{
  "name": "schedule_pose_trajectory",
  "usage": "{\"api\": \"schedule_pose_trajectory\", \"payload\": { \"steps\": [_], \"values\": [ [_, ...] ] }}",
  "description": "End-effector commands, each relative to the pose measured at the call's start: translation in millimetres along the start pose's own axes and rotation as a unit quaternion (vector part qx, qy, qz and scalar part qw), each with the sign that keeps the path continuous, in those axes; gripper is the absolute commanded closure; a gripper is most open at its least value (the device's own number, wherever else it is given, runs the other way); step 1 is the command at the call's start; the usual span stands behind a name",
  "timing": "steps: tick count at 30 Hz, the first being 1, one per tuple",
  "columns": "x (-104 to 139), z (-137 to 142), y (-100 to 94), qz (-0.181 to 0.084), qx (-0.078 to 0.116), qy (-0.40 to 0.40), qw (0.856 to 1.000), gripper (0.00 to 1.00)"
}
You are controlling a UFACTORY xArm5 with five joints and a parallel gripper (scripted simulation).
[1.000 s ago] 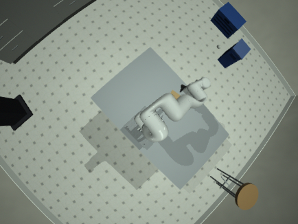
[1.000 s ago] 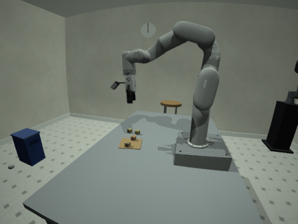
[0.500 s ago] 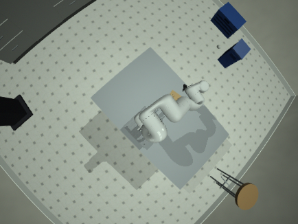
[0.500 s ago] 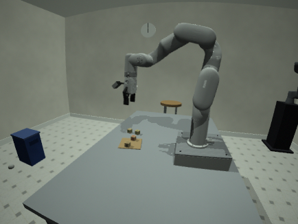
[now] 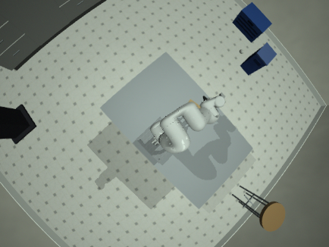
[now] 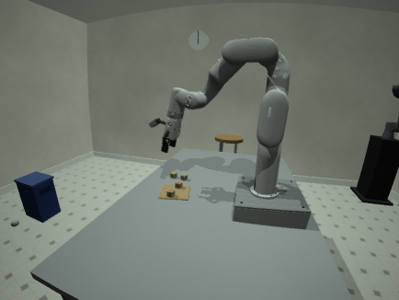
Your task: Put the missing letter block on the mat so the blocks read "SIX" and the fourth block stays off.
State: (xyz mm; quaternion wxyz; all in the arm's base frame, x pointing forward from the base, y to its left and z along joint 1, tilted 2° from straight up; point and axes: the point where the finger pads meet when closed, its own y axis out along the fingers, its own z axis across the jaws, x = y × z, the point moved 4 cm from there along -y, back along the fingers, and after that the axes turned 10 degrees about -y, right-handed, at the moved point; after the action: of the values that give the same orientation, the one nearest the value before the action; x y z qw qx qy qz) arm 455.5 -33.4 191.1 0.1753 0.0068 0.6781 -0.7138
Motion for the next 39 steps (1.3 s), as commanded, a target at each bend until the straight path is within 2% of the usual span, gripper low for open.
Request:
{"api": "schedule_pose_trajectory", "payload": {
  "steps": [1, 3, 4, 6, 9, 11, 14, 16, 21, 23, 30, 33, 36, 39],
  "values": [
    [-2, 11, 25.2, 0.046, 0.019, -0.011, 0.999, 0.0],
    [-2, 11, 25.2, 0.046, 0.019, -0.011, 0.999, 0.0],
    [-1, 14, 33.6, 0.06, 0.026, -0.015, 0.998, 0.0],
    [-1, 14, 33.6, 0.06, 0.026, -0.015, 0.998, 0.0],
    [5, 21, 47.9, 0.088, 0.041, -0.023, 0.995, 0.0],
    [5, 21, 47.9, 0.088, 0.041, -0.023, 0.995, 0.0],
    [12, 26, 59.1, 0.113, 0.056, -0.03, 0.992, 0.0],
    [12, 26, 59.1, 0.113, 0.056, -0.03, 0.992, 0.0],
    [24, 32, 70.7, 0.147, 0.079, -0.041, 0.985, 0.0],
    [24, 32, 70.7, 0.147, 0.079, -0.041, 0.985, 0.0],
    [41, 37, 78.2, 0.185, 0.108, -0.053, 0.975, 0.0],
    [41, 37, 78.2, 0.185, 0.108, -0.053, 0.975, 0.0],
    [53, 39, 79.5, 0.207, 0.128, -0.061, 0.968, 0.0],
    [61, 40, 79.1, 0.22, 0.139, -0.065, 0.963, 0.0]
  ]
}}
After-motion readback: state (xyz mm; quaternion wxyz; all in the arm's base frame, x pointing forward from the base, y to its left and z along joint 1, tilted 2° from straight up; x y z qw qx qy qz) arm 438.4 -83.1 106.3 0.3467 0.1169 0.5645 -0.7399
